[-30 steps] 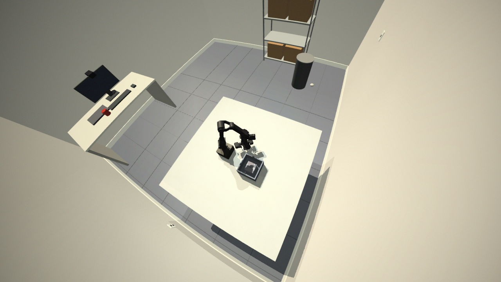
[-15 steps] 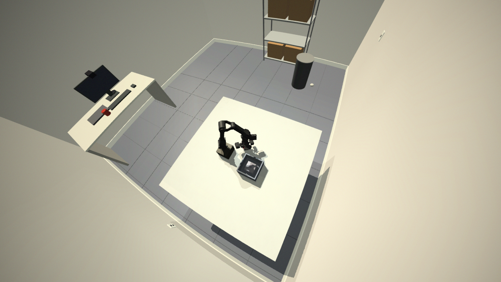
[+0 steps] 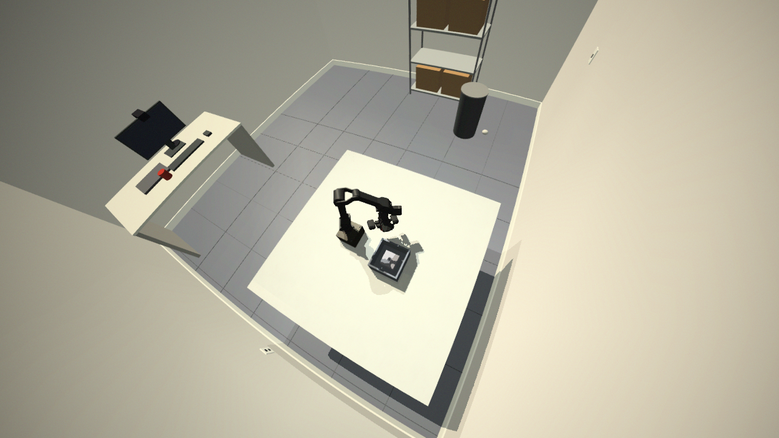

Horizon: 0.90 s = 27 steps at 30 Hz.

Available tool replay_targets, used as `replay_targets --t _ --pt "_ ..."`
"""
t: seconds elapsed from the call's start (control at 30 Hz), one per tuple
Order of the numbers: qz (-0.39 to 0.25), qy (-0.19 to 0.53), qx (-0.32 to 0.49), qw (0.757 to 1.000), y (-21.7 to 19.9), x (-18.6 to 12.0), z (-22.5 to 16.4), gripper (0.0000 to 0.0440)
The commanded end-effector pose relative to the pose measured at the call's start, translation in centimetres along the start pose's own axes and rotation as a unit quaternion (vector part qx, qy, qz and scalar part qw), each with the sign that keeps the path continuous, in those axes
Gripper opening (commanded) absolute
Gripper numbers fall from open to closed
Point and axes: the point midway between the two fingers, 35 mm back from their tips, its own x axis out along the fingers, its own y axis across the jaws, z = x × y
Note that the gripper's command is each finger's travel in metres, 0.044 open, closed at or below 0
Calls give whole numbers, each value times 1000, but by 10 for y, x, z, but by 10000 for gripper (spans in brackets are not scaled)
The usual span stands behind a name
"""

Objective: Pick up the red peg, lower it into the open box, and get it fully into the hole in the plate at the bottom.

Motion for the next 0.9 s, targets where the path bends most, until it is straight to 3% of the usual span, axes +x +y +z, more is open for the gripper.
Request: replay_targets --t 0.0,0.4,0.87 --pt "3 -12 7 1000 -1 -16 14 0" --pt "12 -34 66 997 -5 -50 62 0" --pt "17 -38 133 990 -20 -47 130 0"
